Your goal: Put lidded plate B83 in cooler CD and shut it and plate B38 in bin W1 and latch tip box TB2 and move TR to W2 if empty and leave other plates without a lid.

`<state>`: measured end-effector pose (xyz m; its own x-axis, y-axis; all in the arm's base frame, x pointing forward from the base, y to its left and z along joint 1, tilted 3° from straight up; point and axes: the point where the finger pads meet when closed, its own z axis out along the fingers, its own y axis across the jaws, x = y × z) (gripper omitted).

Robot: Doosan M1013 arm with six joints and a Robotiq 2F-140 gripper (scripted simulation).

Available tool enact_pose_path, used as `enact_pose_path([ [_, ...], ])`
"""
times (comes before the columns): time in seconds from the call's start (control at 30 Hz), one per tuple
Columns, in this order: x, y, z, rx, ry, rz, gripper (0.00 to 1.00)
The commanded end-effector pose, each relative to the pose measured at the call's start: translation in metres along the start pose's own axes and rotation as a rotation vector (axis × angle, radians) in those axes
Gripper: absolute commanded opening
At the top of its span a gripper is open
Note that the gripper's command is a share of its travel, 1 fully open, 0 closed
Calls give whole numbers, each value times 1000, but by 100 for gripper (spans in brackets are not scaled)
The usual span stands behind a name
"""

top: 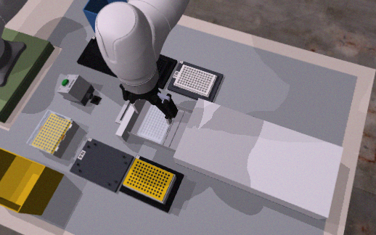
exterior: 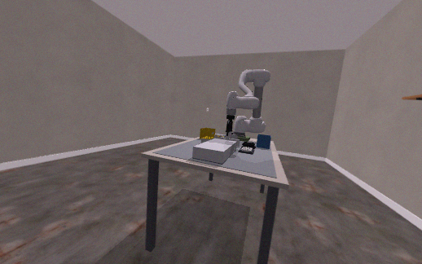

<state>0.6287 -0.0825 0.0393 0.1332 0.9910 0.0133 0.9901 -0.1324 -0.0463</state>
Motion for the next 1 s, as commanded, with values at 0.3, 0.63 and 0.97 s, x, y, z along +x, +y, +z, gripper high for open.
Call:
enact_pose_path([
  [0.3,0,0,-14,0,0,0,66],
  [0.63,0,0,-28,0,0,0,66],
  [0.97,0,0,-38,0,0,0,66],
])
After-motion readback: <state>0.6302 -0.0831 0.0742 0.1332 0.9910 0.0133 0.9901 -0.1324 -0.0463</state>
